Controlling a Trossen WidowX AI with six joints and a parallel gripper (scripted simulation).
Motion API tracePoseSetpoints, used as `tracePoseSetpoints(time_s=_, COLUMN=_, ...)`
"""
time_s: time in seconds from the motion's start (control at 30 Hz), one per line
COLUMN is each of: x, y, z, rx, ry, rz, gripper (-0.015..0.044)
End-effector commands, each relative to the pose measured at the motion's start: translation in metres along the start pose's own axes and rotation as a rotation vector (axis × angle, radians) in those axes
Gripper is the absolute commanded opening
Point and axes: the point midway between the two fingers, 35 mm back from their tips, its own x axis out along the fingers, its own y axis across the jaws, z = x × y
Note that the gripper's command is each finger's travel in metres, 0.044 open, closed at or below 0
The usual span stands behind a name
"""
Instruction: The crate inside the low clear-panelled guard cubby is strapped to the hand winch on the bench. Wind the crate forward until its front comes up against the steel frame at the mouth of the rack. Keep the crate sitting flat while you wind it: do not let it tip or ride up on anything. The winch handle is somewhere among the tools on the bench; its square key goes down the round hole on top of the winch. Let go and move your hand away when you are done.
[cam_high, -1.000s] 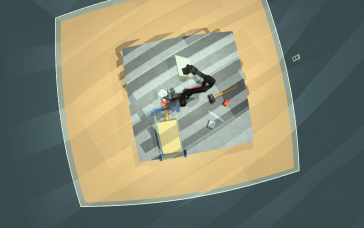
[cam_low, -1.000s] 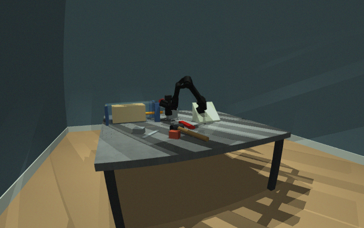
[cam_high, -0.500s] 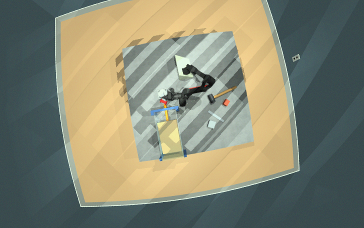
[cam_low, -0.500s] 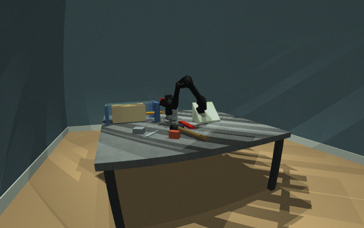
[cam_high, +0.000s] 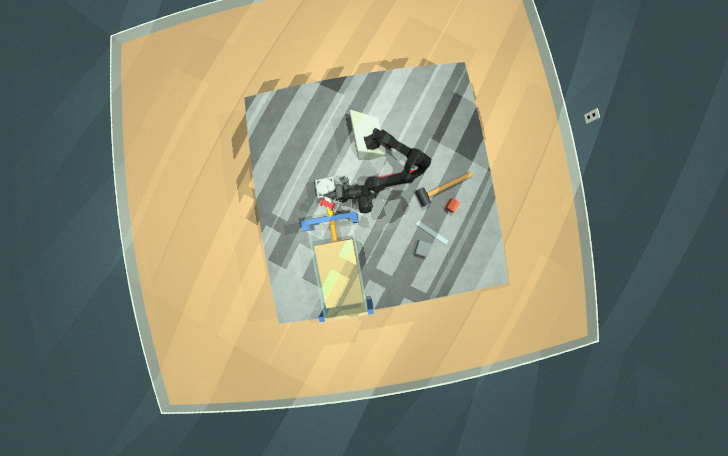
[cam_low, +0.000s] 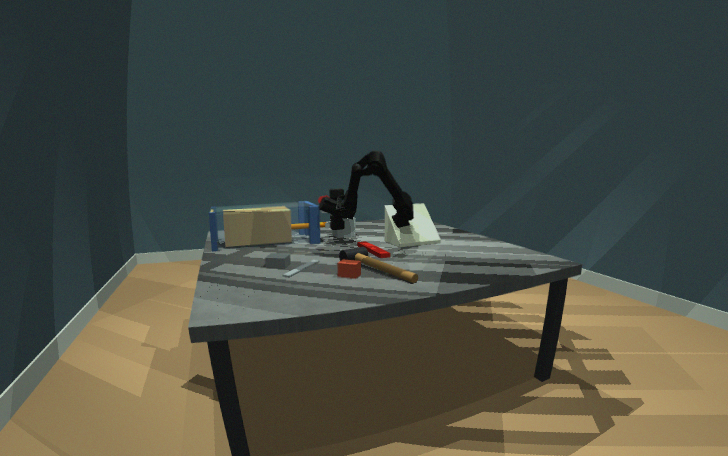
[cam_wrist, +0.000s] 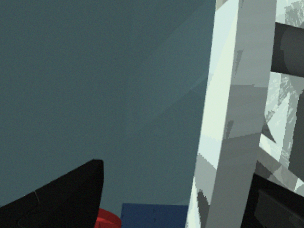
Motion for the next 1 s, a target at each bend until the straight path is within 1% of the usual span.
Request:
tracePoseSetpoints(time_s=0.0, x=-0.001, y=0.002, z=-0.001, rx=-0.001, ry=0.003, rz=0.004, gripper=0.024)
tracePoseSetpoints(time_s=0.83, x=0.0, y=0.0, z=0.0, rx=0.001, ry=0.001, rz=0.0, gripper=0.024)
tracePoseSetpoints(time_s=0.9, x=-0.006, y=0.0, z=-0.002, rx=0.001, ry=0.002, rz=-0.003, gripper=0.024)
tracePoseSetpoints(time_s=0.97, x=-0.021, y=-0.001, z=-0.004, rx=0.002, ry=0.004, rz=-0.008, gripper=0.024)
